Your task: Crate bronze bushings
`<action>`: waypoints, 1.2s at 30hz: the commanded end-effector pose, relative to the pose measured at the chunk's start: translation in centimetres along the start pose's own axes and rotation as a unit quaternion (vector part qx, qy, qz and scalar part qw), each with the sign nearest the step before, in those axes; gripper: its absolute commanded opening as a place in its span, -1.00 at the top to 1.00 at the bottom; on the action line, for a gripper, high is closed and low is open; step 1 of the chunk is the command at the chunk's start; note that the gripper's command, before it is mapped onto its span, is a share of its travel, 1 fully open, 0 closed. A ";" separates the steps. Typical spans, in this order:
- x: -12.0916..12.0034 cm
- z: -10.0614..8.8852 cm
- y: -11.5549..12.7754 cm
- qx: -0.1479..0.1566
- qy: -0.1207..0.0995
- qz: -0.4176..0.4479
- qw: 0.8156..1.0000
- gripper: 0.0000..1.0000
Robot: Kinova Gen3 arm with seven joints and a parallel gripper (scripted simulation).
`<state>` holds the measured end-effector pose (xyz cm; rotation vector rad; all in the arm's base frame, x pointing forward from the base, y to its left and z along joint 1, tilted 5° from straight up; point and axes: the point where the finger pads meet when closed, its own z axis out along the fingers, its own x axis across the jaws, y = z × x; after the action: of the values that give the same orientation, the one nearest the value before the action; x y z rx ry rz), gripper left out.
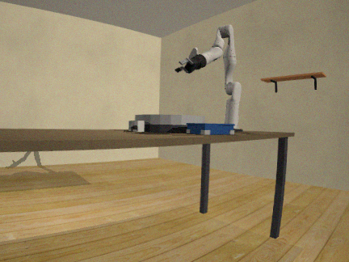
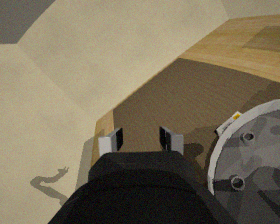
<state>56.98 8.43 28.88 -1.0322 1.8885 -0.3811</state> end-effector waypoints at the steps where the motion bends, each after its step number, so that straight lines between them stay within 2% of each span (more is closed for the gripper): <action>1: 0.1 -1.1 -0.2 0.001 -0.001 0.000 1.000 -1.00; 5: 0.7 -5.4 -0.8 0.001 -0.001 0.000 1.000 -1.00; 17: 0.7 -5.4 -0.8 0.001 -0.001 0.000 1.000 -1.00; 22: 1.5 -10.7 -1.4 0.000 0.000 0.000 1.000 -1.00; 34: 1.5 -10.7 -1.4 0.000 0.000 0.000 1.000 -1.00; 36: 1.6 -10.6 -1.5 -0.034 0.028 -0.001 0.999 -1.00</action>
<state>48.48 3.75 34.11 -1.0359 1.9341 -0.3812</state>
